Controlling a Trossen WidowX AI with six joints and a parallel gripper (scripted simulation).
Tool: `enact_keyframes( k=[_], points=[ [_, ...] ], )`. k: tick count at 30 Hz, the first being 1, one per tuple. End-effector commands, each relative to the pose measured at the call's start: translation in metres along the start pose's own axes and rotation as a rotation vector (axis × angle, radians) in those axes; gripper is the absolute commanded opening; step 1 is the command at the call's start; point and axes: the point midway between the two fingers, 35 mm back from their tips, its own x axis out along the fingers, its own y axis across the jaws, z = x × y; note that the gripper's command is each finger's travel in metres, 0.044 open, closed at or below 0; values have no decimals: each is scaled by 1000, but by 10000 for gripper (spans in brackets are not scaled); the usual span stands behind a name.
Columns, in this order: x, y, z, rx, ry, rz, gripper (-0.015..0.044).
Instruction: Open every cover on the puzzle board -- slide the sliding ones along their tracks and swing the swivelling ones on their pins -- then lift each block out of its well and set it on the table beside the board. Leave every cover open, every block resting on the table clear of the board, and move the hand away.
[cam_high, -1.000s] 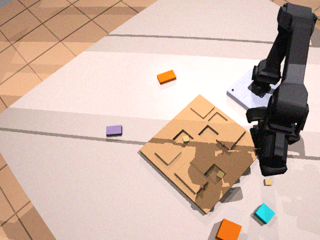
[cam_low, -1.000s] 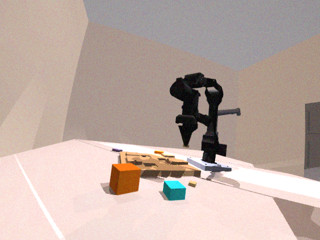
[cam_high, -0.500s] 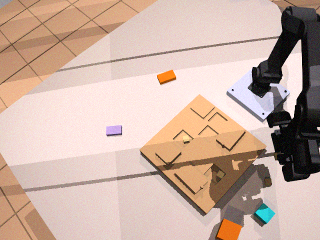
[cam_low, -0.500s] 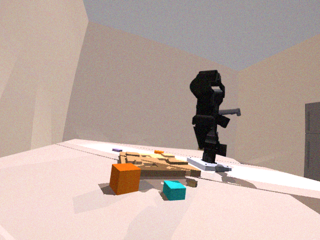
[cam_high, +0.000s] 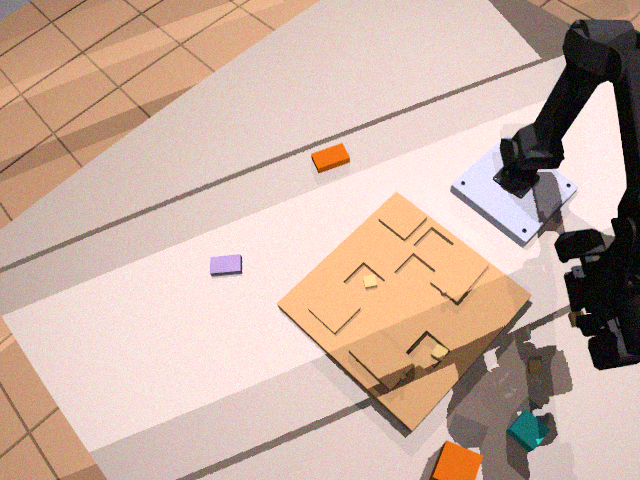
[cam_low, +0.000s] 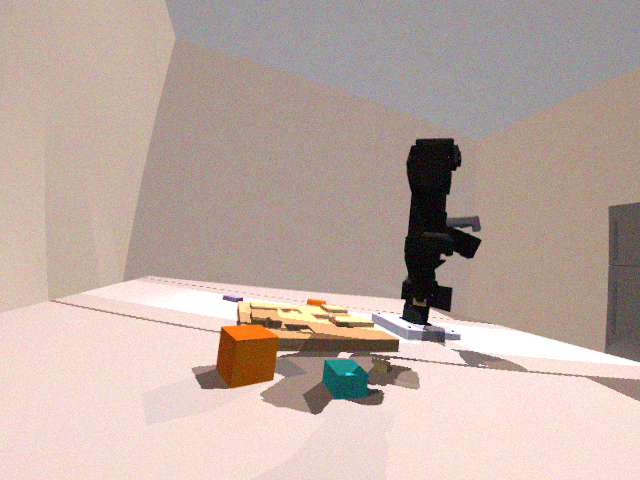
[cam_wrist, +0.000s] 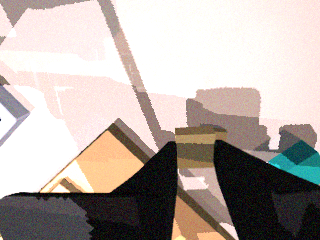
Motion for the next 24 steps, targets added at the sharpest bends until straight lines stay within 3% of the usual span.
enact_keyframes(
  k=[1, 24],
  points=[
    [8, -1, 1, 3, -3, 6, 80],
    [46, -4, 1, 3, -3, 5, 80]
  ],
)
